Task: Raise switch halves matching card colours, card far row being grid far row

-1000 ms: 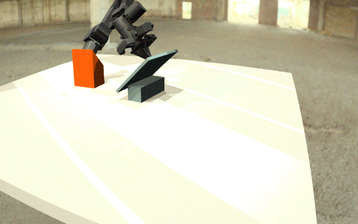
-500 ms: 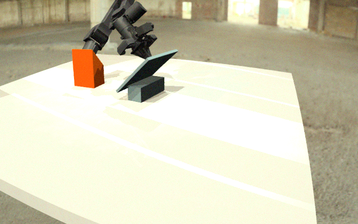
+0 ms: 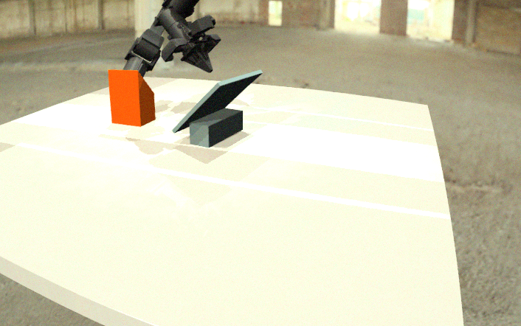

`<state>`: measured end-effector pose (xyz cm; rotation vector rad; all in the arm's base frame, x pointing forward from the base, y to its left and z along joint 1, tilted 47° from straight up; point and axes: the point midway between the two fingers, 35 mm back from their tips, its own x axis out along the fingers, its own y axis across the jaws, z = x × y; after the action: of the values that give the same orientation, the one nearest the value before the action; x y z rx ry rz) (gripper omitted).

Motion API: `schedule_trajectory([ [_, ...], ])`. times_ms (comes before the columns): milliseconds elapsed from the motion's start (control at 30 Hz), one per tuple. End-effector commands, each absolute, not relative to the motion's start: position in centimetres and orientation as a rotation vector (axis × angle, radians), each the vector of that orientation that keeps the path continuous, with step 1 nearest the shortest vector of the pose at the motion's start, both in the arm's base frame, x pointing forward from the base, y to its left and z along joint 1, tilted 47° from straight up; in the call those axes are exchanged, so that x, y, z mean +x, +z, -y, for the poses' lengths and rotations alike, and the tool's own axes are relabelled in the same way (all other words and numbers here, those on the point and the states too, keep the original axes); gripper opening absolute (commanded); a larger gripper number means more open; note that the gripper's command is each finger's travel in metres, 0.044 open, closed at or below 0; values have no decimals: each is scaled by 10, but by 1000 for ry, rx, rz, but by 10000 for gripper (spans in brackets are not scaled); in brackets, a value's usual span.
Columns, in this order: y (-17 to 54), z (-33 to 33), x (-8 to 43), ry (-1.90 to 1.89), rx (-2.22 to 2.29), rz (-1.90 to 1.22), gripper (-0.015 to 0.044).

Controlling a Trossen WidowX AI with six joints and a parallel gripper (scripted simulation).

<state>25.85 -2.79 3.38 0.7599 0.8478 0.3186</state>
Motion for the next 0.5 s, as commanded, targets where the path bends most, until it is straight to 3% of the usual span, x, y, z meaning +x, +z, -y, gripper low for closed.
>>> schedule_trajectory([
  [0, 43, 32, 252, 326, 760, -840, 0],
  [467, 7, 33, 271, 317, 760, -818, 0],
])
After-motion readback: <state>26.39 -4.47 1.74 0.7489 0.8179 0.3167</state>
